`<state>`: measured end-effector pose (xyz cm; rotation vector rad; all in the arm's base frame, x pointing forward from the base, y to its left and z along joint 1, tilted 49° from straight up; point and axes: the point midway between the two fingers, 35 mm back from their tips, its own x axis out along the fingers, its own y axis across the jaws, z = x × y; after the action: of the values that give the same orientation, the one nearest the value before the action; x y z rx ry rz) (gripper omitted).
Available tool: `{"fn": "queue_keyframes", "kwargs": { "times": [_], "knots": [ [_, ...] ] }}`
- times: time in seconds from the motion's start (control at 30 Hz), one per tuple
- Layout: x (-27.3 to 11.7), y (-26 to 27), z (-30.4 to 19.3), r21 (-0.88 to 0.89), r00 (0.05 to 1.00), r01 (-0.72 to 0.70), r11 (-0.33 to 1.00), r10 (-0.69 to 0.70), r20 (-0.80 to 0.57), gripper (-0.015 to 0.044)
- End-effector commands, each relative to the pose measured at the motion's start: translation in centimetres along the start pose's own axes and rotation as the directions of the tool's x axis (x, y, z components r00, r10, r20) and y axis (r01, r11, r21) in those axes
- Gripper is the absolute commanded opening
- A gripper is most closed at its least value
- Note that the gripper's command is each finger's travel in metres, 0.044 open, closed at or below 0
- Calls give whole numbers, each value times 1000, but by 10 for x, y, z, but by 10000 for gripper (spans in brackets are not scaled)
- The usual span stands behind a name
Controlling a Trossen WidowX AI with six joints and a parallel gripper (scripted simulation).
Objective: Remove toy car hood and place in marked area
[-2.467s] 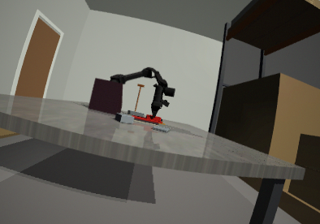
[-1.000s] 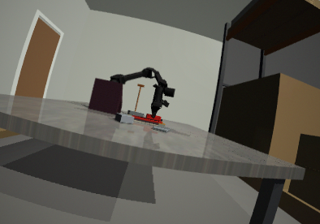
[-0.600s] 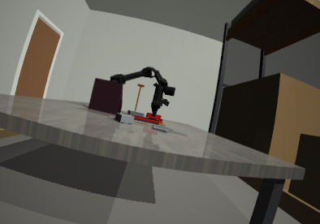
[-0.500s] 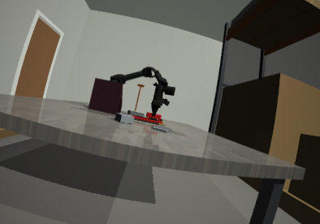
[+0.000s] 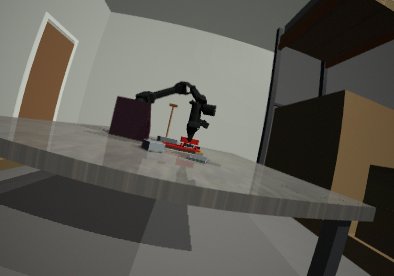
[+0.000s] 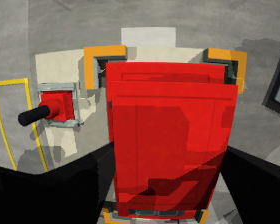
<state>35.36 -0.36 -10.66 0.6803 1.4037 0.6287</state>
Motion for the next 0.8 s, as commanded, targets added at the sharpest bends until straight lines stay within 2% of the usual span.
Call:
{"fn": "queue_keyframes", "kwargs": {
  "times": [0.0,0.3,0.43,0.77],
  "knots": [
    [-7,0,2,-7,1000,6,1000,-6,4,0],
    [-47,-1,2,-7,1000,8,1000,-8,4,0],
    [-42,1,0,5,1000,2,1000,-2,2,0],
    [-45,42,3,5,1000,14,1000,-14,1,0]
  ]
}}
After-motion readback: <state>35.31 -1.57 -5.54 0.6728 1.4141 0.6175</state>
